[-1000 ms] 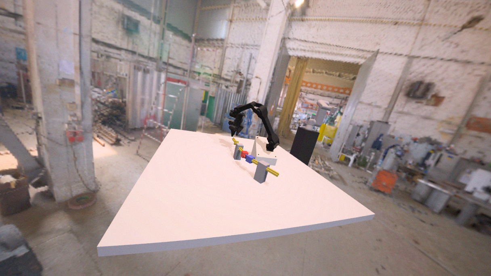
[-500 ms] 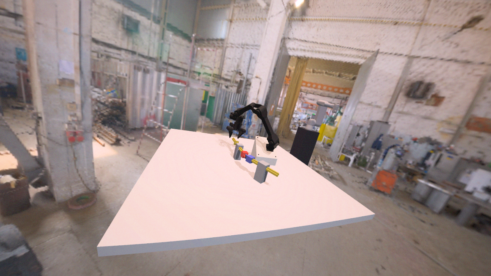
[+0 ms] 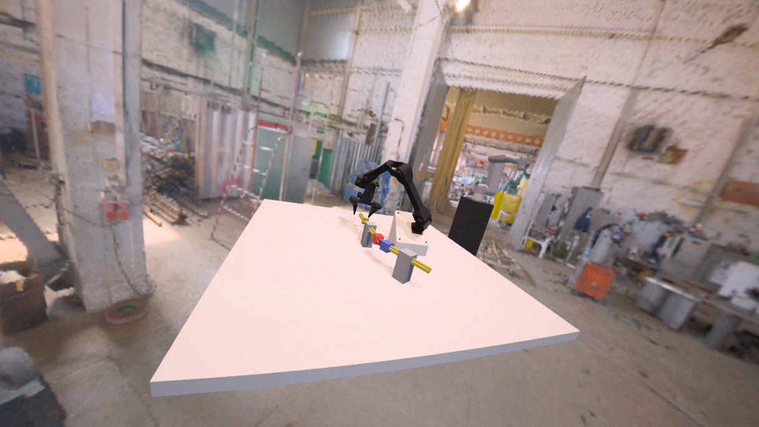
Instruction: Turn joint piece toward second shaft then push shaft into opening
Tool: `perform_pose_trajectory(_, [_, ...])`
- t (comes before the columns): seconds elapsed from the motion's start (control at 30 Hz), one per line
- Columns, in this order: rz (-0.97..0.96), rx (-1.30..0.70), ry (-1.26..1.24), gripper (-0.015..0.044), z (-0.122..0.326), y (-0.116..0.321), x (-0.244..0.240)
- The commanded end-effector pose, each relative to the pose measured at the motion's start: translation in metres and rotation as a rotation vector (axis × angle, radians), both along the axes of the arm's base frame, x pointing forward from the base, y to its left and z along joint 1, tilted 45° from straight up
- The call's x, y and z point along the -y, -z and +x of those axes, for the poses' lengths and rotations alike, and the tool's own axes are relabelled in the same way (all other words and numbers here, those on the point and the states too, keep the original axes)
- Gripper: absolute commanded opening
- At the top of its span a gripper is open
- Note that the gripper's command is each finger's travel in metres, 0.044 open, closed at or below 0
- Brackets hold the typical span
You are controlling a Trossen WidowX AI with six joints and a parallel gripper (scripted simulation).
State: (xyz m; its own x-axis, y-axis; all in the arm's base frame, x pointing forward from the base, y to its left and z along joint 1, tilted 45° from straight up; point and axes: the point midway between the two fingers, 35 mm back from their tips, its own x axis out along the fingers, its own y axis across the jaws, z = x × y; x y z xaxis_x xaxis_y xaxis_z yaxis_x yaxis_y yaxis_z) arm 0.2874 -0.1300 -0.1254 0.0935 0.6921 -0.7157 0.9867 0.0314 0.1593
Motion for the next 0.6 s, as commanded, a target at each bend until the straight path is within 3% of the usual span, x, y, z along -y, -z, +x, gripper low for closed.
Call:
perform_pose_trajectory(0.0, [0.005, -0.003, 0.008, 0.0440, 0.001, 0.003, -0.004])
perform_pose_trajectory(0.57, [0.005, -0.004, 0.008, 0.0440, 0.004, 0.020, -0.023])
